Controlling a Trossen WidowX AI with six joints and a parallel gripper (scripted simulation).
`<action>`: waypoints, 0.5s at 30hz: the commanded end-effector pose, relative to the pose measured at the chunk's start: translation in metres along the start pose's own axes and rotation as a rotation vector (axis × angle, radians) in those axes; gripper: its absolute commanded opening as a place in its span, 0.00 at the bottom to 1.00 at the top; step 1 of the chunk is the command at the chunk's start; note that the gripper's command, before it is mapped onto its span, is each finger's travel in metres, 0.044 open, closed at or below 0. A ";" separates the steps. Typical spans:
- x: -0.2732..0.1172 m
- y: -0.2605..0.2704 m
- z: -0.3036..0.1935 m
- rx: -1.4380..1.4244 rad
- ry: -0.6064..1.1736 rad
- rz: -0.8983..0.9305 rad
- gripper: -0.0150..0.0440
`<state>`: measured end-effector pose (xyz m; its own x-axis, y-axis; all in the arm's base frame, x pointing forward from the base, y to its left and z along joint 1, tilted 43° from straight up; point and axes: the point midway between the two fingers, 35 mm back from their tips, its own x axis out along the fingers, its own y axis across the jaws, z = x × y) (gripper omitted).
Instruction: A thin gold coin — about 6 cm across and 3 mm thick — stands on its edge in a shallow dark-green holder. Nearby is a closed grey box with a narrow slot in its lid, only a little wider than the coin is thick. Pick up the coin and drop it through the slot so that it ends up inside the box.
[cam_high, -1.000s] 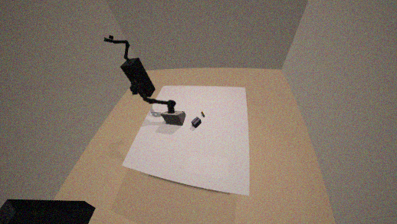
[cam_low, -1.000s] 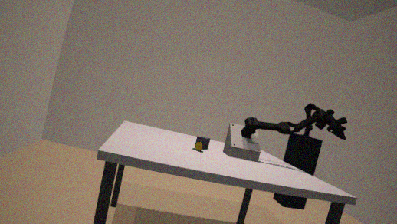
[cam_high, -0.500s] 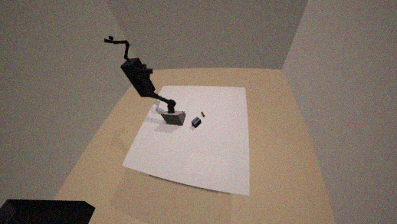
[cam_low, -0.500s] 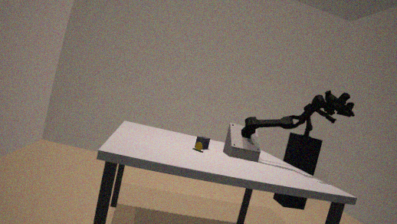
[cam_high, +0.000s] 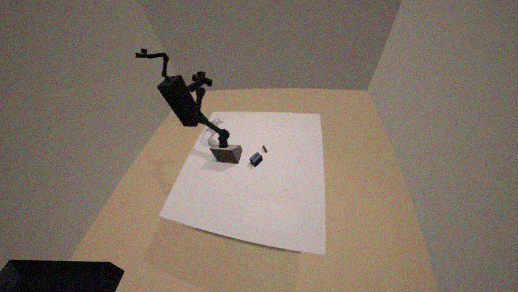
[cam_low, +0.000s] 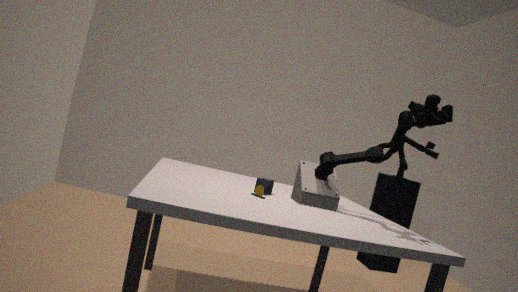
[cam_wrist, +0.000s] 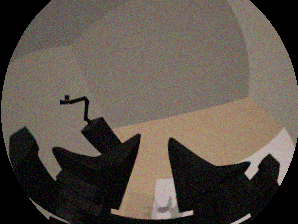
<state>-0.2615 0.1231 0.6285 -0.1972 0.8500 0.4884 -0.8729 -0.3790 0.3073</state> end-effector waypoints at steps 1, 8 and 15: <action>-0.002 -0.052 0.052 0.094 -0.085 -0.064 0.53; -0.011 -0.117 0.103 0.120 -0.211 -0.154 0.53; -0.032 -0.208 0.150 0.215 -0.313 -0.303 0.53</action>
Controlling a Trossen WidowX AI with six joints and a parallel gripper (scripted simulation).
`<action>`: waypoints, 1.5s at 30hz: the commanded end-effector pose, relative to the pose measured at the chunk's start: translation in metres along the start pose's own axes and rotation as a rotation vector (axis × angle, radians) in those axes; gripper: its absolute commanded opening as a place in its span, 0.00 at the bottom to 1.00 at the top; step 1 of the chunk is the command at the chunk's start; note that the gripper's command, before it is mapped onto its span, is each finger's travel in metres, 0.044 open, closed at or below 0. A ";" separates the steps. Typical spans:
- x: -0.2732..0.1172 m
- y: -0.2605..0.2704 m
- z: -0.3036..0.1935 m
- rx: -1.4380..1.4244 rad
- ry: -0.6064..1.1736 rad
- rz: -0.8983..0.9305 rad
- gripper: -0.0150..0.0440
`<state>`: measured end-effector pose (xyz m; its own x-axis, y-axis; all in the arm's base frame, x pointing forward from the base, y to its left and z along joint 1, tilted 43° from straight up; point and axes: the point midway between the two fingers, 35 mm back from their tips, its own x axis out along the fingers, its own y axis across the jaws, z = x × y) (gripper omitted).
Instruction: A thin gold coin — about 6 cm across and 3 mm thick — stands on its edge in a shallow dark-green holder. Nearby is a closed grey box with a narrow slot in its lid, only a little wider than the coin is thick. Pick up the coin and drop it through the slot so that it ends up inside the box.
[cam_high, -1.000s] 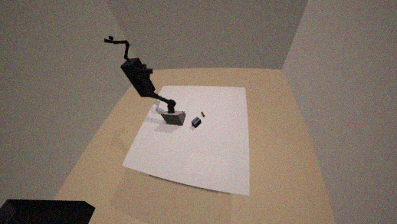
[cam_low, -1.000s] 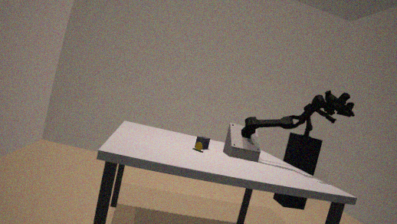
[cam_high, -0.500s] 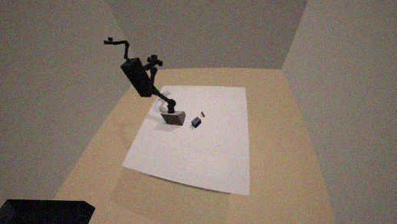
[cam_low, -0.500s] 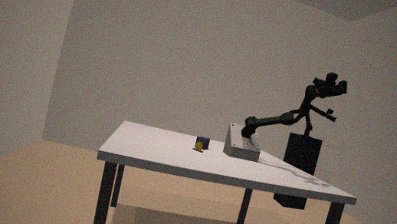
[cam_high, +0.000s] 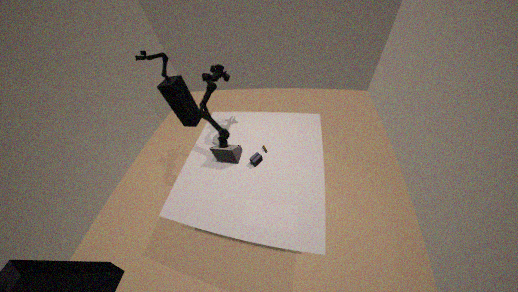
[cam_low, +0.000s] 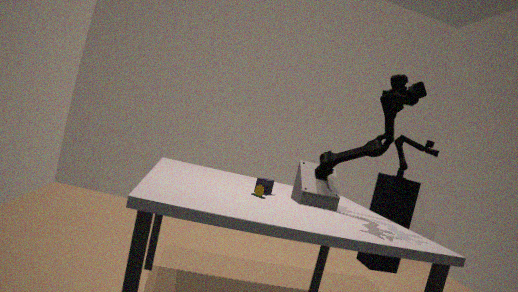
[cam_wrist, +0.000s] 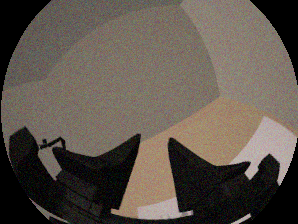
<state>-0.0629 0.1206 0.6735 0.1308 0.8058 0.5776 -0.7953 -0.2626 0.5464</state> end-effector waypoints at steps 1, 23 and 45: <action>0.006 -0.058 0.040 0.057 -0.068 -0.102 0.53; -0.059 -0.362 0.133 0.382 -0.296 -0.697 0.53; -0.257 -0.615 -0.034 1.102 -0.051 -1.447 0.53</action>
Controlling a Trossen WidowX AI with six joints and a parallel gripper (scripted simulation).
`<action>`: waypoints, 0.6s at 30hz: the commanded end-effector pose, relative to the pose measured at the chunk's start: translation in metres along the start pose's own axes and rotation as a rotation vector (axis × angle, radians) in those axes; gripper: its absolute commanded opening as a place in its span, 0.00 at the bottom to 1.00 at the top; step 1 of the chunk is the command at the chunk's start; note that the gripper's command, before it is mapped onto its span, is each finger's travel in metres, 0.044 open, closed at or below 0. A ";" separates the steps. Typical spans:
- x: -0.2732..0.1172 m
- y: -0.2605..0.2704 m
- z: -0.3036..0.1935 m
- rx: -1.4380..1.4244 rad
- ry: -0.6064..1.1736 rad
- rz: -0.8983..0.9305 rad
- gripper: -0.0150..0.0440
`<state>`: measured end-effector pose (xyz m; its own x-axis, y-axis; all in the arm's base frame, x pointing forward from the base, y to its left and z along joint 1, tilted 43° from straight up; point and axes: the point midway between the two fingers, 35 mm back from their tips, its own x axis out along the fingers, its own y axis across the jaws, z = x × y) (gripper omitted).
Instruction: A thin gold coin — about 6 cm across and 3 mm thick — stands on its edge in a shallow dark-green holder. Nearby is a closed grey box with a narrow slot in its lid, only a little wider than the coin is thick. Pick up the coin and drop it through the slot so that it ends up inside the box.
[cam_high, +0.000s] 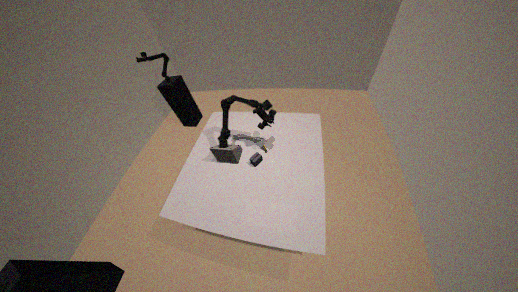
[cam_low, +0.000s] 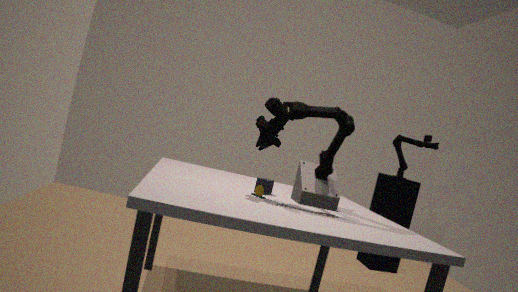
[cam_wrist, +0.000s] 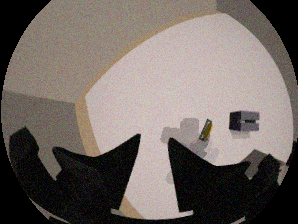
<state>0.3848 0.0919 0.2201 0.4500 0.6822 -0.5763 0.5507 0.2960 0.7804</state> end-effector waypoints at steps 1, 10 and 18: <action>0.031 -0.062 0.002 0.099 0.092 -0.183 0.53; 0.053 -0.139 -0.013 0.228 0.244 -0.412 0.53; 0.085 -0.151 -0.020 0.229 0.245 -0.411 0.53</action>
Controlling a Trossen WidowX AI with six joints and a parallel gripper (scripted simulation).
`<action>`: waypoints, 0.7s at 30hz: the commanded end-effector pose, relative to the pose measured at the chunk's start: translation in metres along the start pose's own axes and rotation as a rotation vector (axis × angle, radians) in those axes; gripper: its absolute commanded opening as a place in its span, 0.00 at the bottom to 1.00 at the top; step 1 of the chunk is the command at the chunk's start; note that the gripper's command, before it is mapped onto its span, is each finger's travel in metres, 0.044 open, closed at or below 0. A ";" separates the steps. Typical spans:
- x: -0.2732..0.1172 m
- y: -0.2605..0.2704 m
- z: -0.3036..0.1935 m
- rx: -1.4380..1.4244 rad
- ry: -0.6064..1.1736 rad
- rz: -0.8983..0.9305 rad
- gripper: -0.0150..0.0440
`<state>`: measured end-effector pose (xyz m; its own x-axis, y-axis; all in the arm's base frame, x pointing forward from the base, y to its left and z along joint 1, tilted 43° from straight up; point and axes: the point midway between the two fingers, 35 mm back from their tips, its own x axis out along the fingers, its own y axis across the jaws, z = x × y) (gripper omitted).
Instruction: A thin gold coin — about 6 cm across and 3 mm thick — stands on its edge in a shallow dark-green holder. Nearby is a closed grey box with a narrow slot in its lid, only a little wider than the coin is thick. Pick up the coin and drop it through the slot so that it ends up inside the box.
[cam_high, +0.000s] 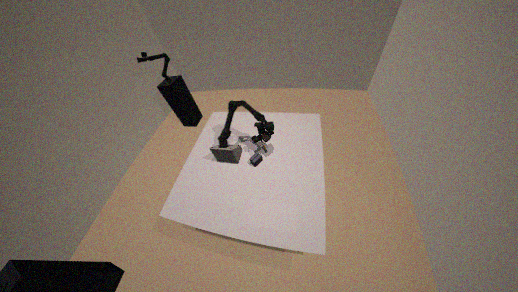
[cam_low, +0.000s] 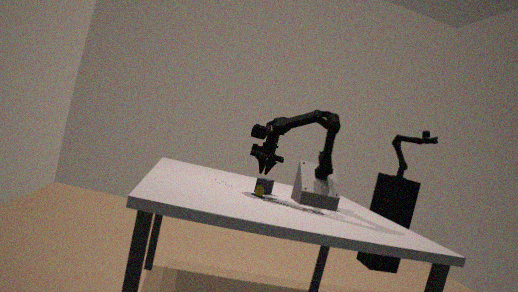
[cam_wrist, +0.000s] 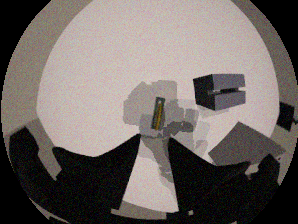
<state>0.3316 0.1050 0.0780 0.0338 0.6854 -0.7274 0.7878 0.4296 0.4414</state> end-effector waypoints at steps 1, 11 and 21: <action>0.023 -0.007 -0.001 0.017 0.018 -0.025 0.53; 0.038 -0.007 0.000 0.017 0.018 -0.025 0.53; 0.051 -0.006 0.001 0.017 0.018 -0.025 0.53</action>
<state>0.3302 0.1334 0.0458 0.0128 0.6884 -0.7252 0.7922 0.4355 0.4274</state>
